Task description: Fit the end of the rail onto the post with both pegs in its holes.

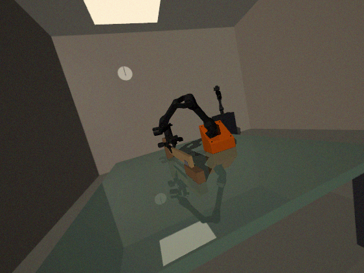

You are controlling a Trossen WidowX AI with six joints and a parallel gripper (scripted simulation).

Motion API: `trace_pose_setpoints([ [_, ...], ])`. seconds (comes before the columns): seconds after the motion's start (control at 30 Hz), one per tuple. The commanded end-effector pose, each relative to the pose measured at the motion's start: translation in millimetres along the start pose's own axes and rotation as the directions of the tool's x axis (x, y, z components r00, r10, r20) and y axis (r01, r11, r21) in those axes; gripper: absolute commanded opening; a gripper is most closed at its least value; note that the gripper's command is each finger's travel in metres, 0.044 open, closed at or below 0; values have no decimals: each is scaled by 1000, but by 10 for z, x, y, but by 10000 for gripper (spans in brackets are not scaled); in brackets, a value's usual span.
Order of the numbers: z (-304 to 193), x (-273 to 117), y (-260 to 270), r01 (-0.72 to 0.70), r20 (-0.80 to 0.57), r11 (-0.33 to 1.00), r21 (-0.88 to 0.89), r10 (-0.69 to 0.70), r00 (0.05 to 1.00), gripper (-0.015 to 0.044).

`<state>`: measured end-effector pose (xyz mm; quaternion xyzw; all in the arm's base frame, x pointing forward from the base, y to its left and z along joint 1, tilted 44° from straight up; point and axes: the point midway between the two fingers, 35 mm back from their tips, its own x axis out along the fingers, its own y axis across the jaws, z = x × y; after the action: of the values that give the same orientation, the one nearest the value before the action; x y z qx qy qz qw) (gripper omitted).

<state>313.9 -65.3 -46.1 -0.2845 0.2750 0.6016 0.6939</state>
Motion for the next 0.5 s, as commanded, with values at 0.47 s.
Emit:
trace_pose_setpoints([
  [0.47, 1, -26, -12, 5, -2, 1000, -1, -5, 1000, 0],
])
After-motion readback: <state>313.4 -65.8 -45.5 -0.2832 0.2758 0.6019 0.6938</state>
